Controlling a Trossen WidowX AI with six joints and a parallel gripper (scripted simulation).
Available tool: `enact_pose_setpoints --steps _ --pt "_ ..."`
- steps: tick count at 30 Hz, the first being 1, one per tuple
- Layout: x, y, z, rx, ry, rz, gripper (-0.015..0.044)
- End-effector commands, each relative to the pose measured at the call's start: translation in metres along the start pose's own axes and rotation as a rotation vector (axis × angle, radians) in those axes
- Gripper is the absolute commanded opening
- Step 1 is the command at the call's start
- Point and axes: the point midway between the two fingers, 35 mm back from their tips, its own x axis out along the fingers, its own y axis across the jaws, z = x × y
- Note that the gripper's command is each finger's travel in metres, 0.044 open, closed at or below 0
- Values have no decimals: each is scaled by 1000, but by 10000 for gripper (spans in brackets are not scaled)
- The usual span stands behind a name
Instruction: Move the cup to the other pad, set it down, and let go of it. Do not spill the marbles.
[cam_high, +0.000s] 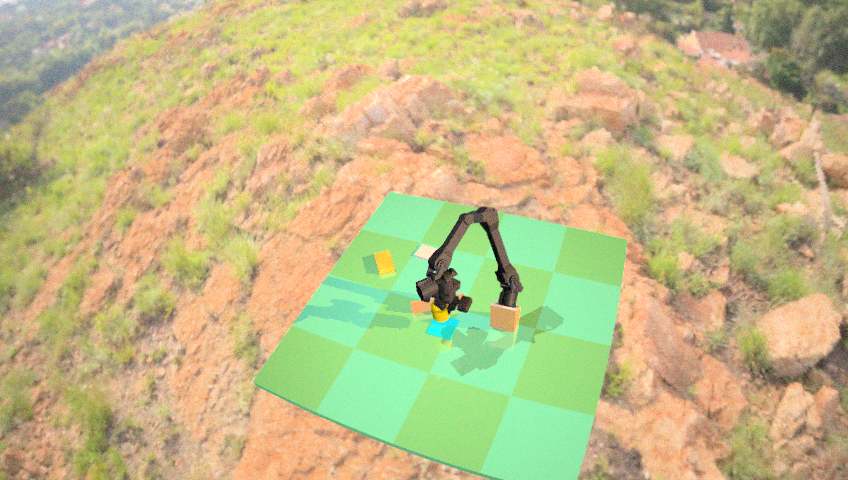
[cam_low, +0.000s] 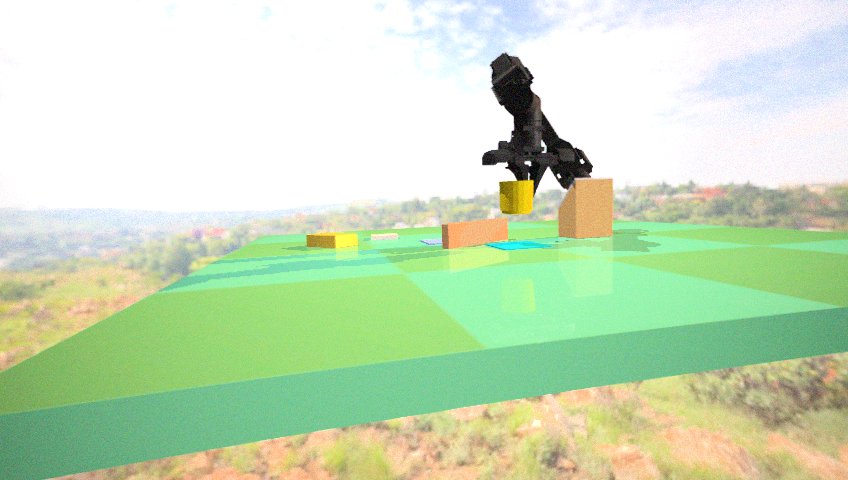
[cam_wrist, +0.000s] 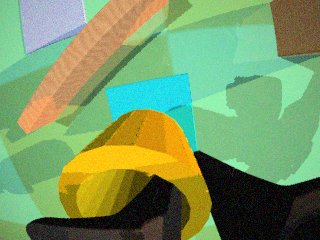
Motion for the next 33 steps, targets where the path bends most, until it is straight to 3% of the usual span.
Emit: enact_pose_setpoints --steps 1,33 --pt "9 -1 1 -8 -11 -2 0" --pt "62 -2 2 -8 -13 -1 0"
